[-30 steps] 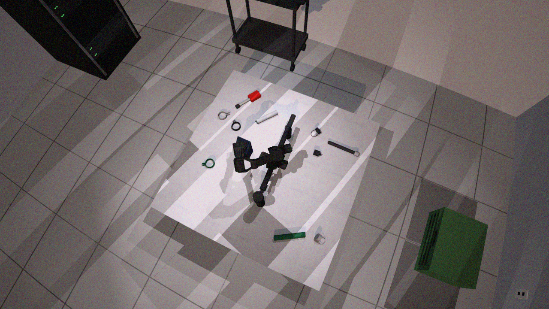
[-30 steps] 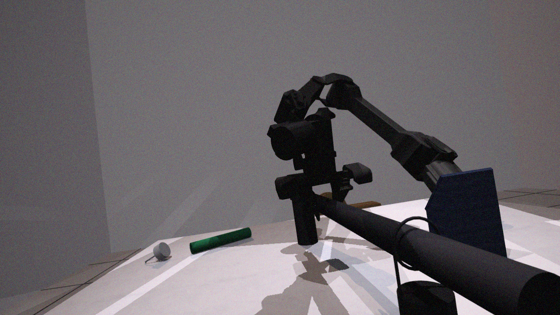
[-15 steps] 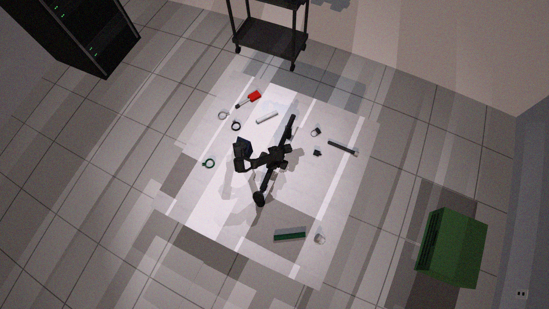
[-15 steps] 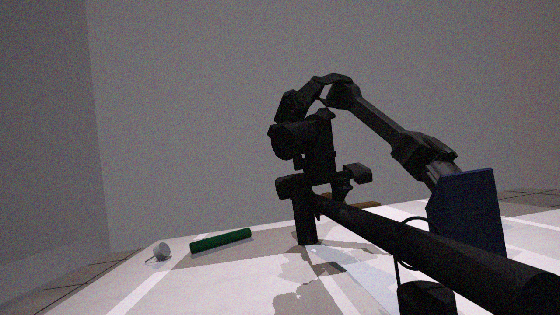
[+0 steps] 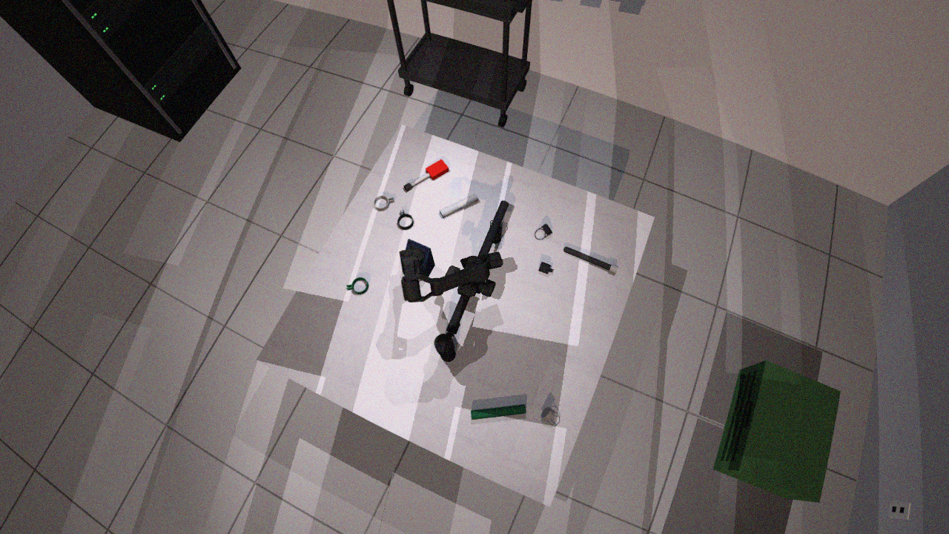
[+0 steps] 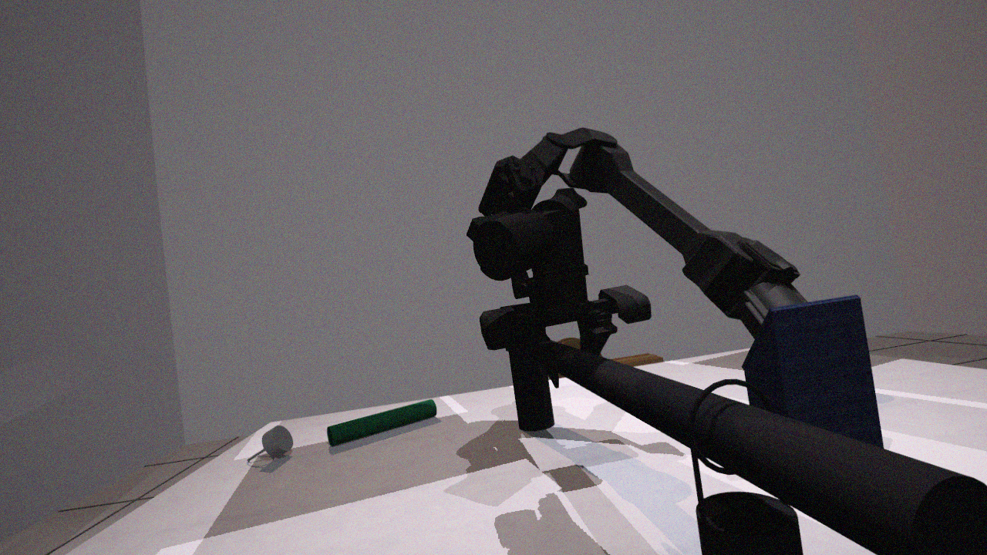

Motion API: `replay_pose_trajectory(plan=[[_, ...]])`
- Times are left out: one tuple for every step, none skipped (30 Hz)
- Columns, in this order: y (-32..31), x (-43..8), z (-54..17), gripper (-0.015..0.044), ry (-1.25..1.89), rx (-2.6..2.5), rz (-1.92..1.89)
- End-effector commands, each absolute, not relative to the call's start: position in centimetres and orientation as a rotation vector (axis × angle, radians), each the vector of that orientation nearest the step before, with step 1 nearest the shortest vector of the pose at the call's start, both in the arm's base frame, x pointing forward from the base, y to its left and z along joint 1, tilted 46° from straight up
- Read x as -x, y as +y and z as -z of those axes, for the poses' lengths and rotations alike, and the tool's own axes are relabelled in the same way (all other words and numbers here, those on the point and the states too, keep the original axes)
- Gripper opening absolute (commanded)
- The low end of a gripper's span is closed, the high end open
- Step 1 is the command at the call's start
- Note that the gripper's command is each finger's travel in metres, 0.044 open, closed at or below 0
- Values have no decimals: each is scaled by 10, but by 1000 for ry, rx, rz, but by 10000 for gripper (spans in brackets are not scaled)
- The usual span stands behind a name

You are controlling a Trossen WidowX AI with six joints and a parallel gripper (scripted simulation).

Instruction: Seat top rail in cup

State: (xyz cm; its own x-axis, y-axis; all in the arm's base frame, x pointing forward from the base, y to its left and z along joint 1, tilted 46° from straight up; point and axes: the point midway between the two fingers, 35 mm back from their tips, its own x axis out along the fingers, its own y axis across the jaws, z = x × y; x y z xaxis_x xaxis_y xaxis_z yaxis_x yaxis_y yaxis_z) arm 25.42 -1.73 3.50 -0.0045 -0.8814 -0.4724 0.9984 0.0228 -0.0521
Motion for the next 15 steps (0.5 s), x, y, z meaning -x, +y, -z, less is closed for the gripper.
replay_pose_trajectory(plan=[[-18,-255,-37,0,427,-335,1524],[-18,-255,-37,0,426,-335,1524],[-18,-256,-37,0,426,-334,1524],[-18,-256,-38,0,426,-334,1523],[-18,-256,-38,0,426,-333,1523],[-18,-256,-38,0,426,-333,1523],[-18,-256,-38,0,426,-333,1523],[-18,-256,-38,0,426,-332,1523],[-18,-256,-38,0,426,-332,1523],[-18,-256,-39,0,426,-332,1523],[-18,-256,-39,0,426,-332,1523],[-18,-256,-39,0,426,-332,1523],[-18,-256,-39,0,426,-332,1523],[-18,-257,-39,0,426,-332,1523],[-18,-257,-39,0,426,-332,1523]])
